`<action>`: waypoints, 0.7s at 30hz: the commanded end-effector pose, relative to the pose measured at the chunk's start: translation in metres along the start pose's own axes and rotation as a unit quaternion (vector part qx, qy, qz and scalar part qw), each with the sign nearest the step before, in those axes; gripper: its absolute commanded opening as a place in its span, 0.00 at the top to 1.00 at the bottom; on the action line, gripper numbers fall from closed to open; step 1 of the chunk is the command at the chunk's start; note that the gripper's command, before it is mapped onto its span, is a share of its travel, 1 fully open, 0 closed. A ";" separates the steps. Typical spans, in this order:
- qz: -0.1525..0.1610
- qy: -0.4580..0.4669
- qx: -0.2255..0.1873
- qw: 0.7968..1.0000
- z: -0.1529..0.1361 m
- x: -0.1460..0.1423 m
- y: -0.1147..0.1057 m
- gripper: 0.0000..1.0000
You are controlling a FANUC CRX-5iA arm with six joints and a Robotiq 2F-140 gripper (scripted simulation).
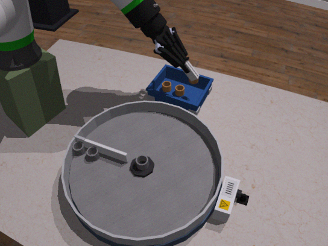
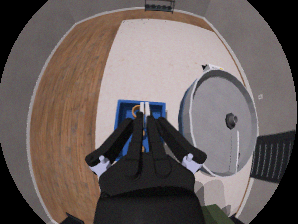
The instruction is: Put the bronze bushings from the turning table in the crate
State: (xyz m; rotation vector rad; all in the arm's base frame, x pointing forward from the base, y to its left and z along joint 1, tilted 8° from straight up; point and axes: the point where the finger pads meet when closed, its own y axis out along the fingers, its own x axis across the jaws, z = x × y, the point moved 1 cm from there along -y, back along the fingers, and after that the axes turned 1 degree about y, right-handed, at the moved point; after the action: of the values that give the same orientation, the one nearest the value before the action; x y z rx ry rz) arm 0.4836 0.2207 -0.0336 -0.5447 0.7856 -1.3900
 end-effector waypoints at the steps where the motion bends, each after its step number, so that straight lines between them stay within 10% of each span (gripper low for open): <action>1: -0.006 0.001 0.013 1.000 -0.011 0.000 0.014 1.00; 21: -0.006 0.001 0.013 1.000 -0.015 0.001 0.020 1.00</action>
State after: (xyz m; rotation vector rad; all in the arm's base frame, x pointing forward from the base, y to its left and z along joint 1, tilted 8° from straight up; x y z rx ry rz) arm 0.4859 0.2242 -0.0578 -0.5474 0.7832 -1.3982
